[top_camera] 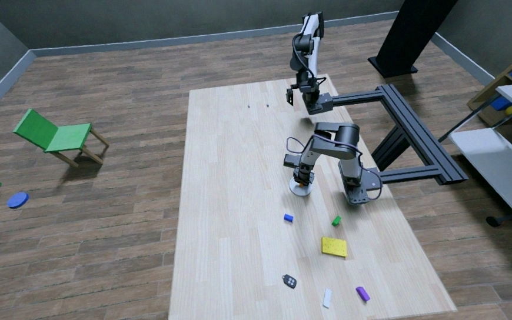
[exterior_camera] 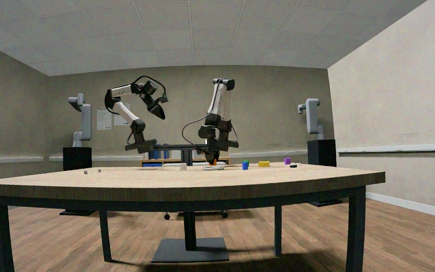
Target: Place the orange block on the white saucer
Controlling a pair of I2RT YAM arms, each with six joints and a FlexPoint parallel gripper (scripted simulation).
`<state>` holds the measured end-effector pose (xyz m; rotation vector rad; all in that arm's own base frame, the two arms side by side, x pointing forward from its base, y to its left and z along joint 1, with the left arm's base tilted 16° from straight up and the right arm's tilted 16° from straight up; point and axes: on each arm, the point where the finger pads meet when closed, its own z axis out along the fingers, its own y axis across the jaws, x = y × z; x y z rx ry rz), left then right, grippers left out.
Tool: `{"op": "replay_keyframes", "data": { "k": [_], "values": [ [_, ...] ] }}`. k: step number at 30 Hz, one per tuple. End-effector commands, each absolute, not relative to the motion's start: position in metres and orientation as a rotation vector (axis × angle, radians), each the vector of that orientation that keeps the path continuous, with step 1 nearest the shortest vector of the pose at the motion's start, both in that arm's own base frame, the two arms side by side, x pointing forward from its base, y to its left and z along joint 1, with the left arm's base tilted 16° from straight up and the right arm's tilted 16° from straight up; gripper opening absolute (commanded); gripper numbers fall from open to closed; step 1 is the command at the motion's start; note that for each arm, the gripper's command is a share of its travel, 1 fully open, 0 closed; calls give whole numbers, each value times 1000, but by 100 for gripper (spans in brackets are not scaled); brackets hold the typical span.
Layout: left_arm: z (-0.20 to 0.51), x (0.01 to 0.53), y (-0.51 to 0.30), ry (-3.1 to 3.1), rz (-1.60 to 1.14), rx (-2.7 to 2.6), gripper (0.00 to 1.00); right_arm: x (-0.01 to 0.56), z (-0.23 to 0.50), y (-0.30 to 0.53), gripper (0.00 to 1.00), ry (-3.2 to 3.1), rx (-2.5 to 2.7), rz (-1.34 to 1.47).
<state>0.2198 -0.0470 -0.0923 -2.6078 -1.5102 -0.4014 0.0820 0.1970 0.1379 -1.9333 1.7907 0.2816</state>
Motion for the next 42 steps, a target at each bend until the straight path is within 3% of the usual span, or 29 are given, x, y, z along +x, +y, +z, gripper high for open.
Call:
{"op": "replay_keyframes", "data": {
  "k": [1, 12, 15, 21, 23, 35, 42],
  "values": [
    [-92, 228, -55, -1481, -427, -2684, 7, 80, 147, 196, 100, 1785, -1930, 287],
    [-104, 238, -49, -1480, -444, -2681, 7, 80, 147, 196, 100, 1785, -1930, 287],
    [-100, 237, -49, -1484, -453, -2684, 40, 80, 147, 196, 100, 1785, -1930, 287],
    [-83, 230, -50, -1482, -480, -2696, 43, 80, 147, 196, 100, 1787, -1931, 287],
    [-72, 238, -56, -1495, -506, -2693, 65, 79, 149, 199, 100, 1780, -1926, 303],
    [-15, 225, -71, -1547, -461, -2689, 65, 88, 177, 248, 100, 1729, -1805, 437],
    [-8, 204, -68, -1994, -287, -2578, 65, 89, 197, 280, 100, 1679, -1782, 510]
  ]
}}
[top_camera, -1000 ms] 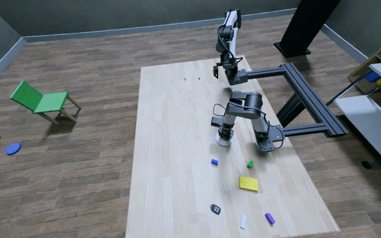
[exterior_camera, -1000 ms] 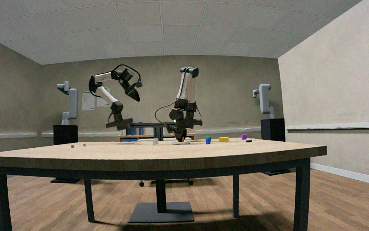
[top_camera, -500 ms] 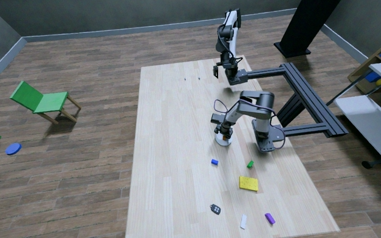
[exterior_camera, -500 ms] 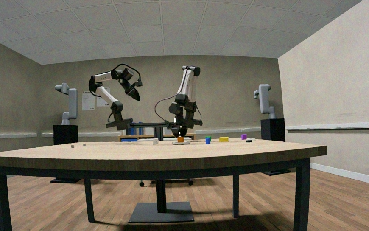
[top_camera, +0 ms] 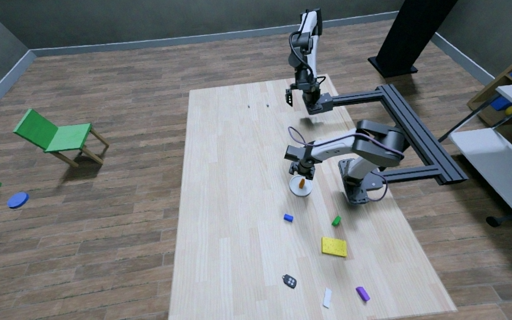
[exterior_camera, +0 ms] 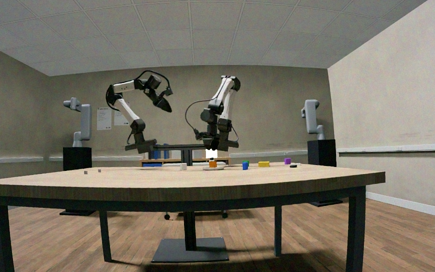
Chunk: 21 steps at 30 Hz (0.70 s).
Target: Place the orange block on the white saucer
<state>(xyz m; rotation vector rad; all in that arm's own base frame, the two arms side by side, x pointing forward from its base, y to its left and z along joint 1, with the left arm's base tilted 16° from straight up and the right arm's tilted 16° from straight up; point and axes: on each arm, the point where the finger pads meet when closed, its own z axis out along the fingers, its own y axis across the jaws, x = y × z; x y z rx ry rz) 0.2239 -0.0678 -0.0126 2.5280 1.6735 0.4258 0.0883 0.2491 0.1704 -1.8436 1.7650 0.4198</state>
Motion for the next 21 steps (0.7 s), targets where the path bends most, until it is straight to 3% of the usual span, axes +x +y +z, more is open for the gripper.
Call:
{"op": "replay_keyframes", "data": {
  "k": [1, 7, 21],
  "values": [
    [-7, 201, -67, 1884, 228, 2301, 65, 89, 200, 284, 100, 1672, -1784, 518],
    [3, 184, -54, 2107, 77, 1895, 65, 87, 210, 304, 100, 1633, -1808, 545],
    [13, 174, -34, 2242, 17, 1494, 65, 86, 216, 329, 100, 1619, -1868, 527]
  ]
}}
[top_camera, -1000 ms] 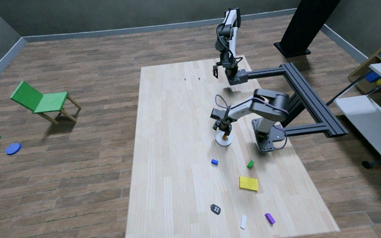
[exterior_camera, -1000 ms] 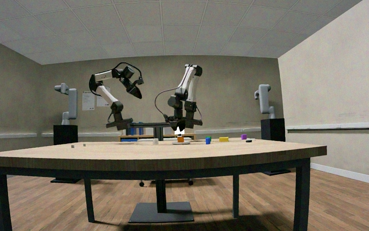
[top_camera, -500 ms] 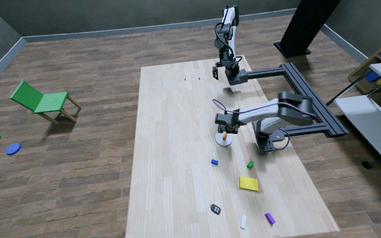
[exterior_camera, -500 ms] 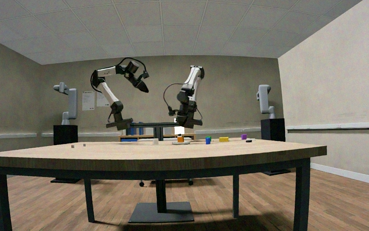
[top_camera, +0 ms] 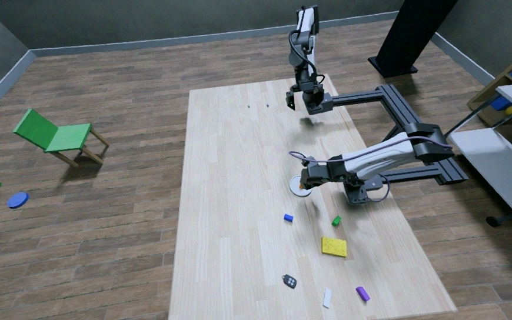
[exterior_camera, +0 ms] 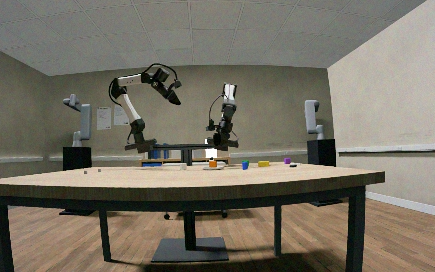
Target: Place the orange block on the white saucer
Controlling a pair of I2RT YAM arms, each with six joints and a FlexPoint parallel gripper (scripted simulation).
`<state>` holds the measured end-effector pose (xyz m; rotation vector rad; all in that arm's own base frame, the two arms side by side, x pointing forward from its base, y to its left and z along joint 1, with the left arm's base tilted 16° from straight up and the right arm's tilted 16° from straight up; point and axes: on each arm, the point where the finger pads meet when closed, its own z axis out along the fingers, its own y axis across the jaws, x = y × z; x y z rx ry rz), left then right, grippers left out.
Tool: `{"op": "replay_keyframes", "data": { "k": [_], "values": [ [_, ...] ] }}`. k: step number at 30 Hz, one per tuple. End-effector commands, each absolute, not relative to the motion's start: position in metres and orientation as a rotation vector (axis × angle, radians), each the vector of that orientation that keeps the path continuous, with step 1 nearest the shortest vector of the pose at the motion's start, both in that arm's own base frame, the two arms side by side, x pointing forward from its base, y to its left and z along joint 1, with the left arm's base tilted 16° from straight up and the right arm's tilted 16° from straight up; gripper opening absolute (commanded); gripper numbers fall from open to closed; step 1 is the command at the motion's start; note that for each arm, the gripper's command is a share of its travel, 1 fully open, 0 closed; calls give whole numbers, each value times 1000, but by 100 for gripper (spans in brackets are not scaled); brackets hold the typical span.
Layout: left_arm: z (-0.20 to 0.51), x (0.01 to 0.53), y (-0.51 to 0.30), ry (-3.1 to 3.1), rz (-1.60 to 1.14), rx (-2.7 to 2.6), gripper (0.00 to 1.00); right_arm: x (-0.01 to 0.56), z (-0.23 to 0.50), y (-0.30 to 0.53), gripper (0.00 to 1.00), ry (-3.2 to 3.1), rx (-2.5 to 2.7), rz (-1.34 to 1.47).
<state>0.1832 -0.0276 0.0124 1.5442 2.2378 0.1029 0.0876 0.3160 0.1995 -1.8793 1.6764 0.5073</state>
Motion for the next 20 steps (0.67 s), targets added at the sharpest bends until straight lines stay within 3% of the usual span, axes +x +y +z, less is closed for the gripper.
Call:
{"op": "replay_keyframes", "data": {
  "k": [1, 20],
  "values": [
    [13, 174, -33, 2244, 22, 1487, 65, 86, 216, 331, 100, 1618, -1873, 523],
    [14, 177, -30, 2237, 47, 1494, 65, 88, 216, 334, 100, 1620, -1877, 515]
  ]
}}
